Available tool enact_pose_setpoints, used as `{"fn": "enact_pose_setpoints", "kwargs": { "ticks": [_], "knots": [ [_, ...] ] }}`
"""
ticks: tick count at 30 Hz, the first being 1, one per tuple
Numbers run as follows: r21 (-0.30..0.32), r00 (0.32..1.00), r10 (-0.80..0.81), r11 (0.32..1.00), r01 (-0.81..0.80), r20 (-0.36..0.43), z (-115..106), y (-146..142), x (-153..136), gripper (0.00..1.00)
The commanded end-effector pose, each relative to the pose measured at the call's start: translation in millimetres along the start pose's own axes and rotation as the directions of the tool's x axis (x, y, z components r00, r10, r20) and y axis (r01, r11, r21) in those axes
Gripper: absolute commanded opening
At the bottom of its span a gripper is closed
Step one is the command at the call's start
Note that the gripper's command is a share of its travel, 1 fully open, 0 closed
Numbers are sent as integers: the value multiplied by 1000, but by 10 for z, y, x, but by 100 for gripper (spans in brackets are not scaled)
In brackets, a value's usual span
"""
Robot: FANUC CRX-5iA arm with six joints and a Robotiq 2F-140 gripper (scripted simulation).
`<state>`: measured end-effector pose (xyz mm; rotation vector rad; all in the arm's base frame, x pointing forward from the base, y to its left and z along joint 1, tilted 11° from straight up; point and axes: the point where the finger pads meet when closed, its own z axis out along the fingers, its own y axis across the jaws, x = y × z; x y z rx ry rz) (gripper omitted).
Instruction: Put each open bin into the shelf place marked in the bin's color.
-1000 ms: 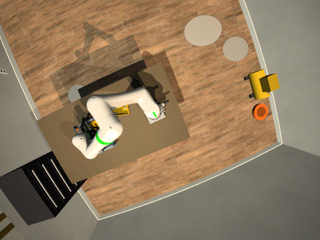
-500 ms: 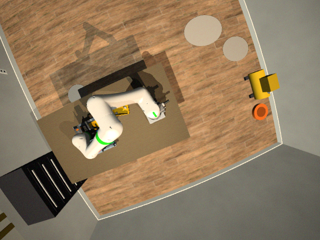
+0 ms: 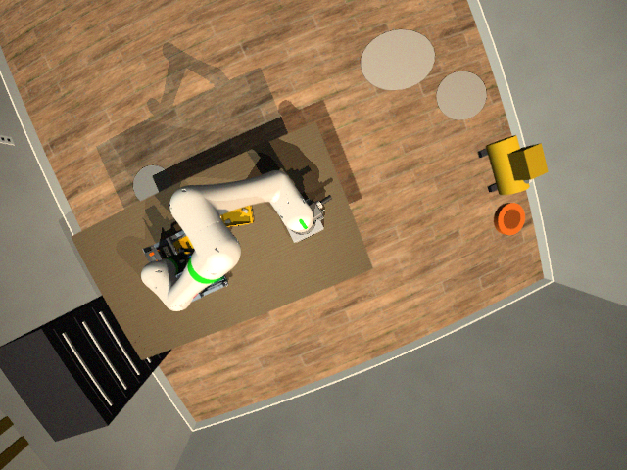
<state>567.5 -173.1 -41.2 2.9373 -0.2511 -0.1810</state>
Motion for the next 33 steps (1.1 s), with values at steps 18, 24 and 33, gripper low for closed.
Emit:
{"fn": "enact_pose_setpoints", "kwargs": {
  "ticks": [18, 24, 33],
  "knots": [
    [0, 1000, 0, 1000, 0, -6, -4, 0, 56, 0],
    [0, 1000, 0, 1000, 0, -8, -5, 0, 79, 0],
    [0, 1000, 0, 1000, 0, -14, -7, 0, 133, 0]
  ]
}}
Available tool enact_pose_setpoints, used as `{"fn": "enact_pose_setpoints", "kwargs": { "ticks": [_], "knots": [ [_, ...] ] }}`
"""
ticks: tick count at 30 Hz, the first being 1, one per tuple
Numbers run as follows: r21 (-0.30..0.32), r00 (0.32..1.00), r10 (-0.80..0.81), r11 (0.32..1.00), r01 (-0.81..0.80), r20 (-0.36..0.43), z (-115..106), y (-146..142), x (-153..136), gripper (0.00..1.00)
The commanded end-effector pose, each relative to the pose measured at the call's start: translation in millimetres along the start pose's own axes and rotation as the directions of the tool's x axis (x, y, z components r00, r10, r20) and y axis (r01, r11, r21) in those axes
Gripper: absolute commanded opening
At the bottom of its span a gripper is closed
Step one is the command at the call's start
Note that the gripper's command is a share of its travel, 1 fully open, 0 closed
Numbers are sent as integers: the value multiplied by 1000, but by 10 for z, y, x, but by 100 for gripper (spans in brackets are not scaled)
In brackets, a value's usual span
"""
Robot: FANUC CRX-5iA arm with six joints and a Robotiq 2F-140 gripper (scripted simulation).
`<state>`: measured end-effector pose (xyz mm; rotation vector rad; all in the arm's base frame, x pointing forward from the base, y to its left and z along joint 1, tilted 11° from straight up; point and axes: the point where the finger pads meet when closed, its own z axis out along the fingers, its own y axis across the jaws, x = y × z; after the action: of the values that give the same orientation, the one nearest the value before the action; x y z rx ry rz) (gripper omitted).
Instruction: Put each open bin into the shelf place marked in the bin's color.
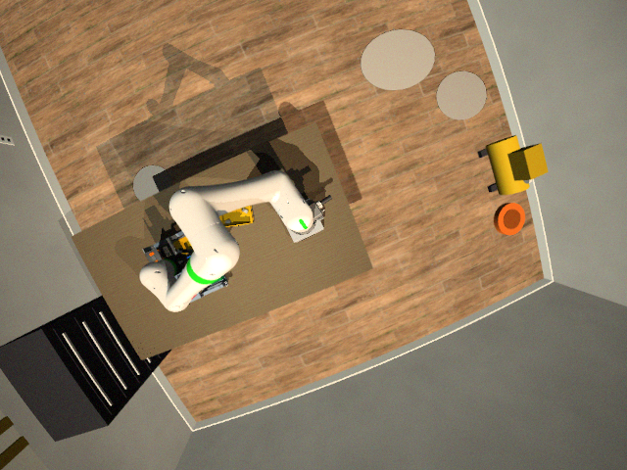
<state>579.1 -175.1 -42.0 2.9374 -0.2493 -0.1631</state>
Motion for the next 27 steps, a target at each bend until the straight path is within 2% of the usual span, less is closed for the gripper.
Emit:
{"fn": "enact_pose_setpoints", "kwargs": {
  "ticks": [1, 27],
  "knots": [
    [0, 1000, 0, 1000, 0, -2, -3, 0, 21, 0],
    [0, 1000, 0, 1000, 0, -8, -4, 0, 75, 0]
  ]
}}
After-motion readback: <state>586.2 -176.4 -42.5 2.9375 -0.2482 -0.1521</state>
